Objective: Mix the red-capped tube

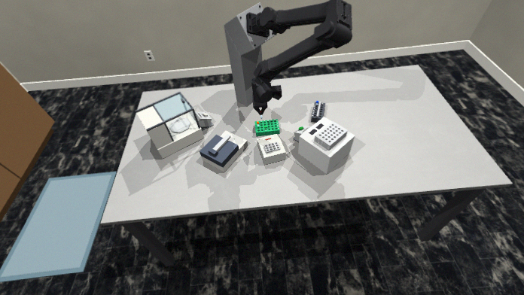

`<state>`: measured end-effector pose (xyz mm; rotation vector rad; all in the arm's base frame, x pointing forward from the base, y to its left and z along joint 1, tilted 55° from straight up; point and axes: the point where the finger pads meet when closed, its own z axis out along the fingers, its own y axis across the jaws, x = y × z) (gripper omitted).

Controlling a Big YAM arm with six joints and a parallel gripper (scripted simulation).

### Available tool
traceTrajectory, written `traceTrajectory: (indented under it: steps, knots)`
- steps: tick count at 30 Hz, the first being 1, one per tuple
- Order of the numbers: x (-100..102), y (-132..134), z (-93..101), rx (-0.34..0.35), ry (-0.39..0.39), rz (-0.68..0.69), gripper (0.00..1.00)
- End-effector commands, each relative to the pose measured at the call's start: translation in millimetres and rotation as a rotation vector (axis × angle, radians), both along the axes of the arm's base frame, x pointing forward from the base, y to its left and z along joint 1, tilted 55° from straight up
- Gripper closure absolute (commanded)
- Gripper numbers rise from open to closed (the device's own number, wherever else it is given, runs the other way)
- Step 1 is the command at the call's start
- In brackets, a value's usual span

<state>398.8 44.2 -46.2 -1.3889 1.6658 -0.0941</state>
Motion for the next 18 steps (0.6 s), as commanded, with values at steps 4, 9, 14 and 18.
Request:
traceTrajectory:
  steps: [4,9,14,18]
  knots:
    - [-24.0,-10.7,3.0,-0.006,0.021,-0.012,0.91]
    - [-29.1,-14.2,7.9,-0.006,0.02,-0.011,0.91]
    - [-33.2,-17.0,11.7,-0.006,0.019,-0.011,0.91]
    - [-36.3,-19.1,14.6,-0.005,0.018,-0.011,0.91]
